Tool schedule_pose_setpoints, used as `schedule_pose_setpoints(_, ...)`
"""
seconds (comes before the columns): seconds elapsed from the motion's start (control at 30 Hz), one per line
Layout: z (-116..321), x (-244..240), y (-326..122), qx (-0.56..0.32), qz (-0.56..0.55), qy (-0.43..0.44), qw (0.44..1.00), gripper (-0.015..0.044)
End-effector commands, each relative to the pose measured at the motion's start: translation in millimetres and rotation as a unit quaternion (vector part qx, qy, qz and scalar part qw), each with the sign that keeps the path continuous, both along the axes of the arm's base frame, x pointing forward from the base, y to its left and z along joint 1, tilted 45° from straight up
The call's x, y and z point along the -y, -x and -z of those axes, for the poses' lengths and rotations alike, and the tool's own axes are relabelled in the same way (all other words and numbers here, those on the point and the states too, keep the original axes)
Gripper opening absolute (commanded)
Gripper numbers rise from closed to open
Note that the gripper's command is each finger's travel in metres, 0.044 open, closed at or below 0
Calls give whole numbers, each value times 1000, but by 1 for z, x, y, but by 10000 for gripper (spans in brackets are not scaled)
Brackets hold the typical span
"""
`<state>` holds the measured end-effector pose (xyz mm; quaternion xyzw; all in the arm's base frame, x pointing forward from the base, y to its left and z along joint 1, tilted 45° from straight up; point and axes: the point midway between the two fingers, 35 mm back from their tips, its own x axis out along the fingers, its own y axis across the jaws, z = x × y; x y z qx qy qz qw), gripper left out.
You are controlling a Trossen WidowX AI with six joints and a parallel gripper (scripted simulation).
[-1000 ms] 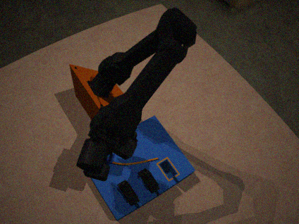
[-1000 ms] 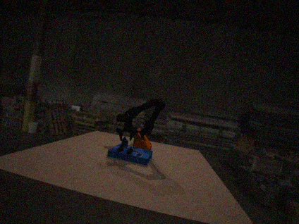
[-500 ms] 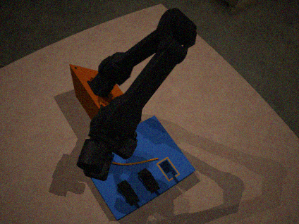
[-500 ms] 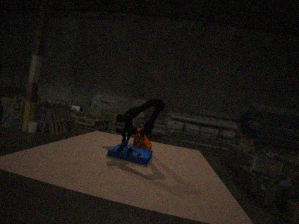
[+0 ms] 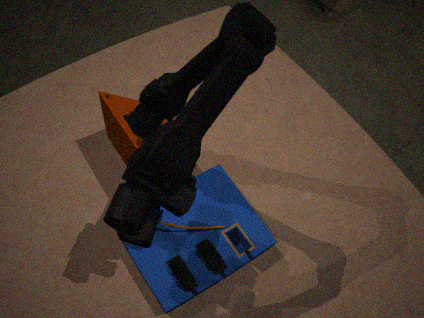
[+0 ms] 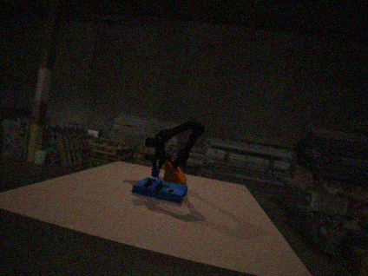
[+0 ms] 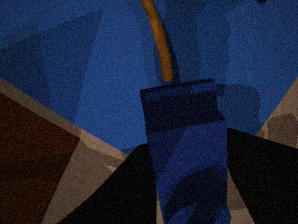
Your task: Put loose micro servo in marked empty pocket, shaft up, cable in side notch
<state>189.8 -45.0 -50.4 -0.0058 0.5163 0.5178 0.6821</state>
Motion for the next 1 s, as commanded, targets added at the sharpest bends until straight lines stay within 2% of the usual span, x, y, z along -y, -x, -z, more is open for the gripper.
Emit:
schedule_pose_setpoints(0.0,-4,2,0,4,-3,3,1000,0)
schedule_pose_setpoints(0.67,7,10,-39,5,-3,3,1000,0)
schedule_pose_setpoints(0.97,-14,-12,-38,5,-3,3,1000,0)
